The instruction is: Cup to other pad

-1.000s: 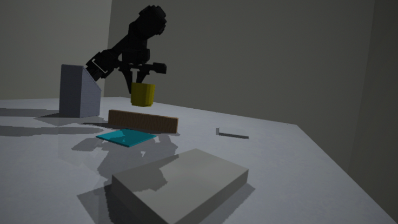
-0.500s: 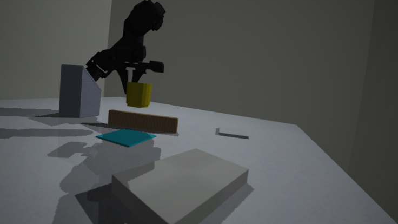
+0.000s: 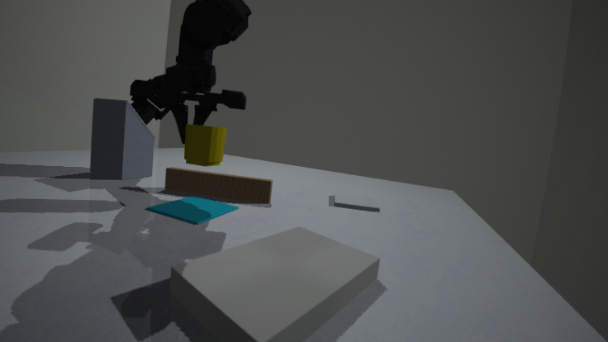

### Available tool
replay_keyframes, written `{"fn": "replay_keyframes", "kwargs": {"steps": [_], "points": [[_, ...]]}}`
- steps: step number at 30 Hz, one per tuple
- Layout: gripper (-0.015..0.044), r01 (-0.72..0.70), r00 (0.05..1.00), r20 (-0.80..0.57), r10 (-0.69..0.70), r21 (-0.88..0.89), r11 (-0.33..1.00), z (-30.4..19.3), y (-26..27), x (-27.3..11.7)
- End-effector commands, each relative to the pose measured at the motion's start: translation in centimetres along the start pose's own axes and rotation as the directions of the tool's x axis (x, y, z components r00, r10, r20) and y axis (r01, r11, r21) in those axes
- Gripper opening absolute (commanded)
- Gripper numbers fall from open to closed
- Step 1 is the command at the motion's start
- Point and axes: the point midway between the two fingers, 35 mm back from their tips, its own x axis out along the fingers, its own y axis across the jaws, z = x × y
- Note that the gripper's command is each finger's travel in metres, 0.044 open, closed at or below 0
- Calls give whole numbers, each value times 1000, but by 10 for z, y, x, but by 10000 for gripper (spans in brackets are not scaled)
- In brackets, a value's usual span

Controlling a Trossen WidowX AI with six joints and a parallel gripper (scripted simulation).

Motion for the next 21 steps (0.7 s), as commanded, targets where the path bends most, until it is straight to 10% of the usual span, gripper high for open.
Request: {"fn": "replay_keyframes", "kwargs": {"steps": [1,21], "points": [[0,4,1000,-1,-4,-5,1000,7,-3,1],[0,3,1000,-1,-3,-5,1000,16,-5,26]]}}
